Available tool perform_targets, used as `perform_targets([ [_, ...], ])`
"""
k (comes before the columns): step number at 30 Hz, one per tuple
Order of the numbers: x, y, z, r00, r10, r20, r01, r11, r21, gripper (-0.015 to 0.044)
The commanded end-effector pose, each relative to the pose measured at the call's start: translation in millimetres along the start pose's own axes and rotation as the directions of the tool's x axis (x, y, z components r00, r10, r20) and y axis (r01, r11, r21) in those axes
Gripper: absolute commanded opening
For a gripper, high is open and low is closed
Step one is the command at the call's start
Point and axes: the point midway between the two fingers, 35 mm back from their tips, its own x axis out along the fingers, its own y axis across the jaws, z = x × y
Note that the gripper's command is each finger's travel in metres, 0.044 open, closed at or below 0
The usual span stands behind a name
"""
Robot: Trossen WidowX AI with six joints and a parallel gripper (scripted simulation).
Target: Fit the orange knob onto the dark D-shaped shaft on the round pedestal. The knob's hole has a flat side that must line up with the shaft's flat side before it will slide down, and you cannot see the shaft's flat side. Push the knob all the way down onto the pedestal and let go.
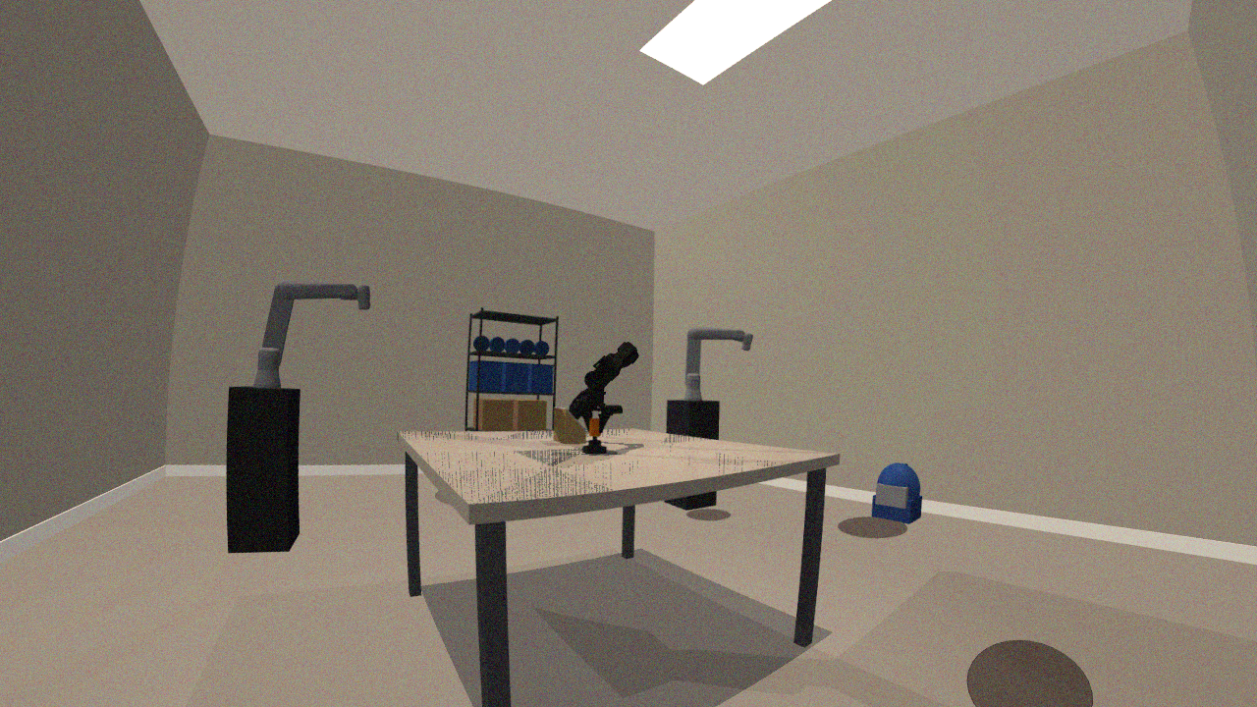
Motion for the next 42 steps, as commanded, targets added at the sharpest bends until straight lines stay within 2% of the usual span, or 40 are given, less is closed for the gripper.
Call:
perform_targets([
  [1, 0.8, -0.2, -0.1, 1.0, -0.001, -0.001, 0.001, 1.0, -0.026, 0.0],
  [14, -6.4, -0.4, 0.1, 1.0, -0.001, -0.001, 0.001, 1.0, -0.012, 0.0],
  [18, -5.6, 0.5, 1.3, 1.0, -0.001, -0.001, 0.001, 0.999, 0.04, 0.0],
  [42, -5.0, -0.6, -0.7, 1.0, -0.001, -0.001, 0.001, 0.999, 0.04, 0.0],
])
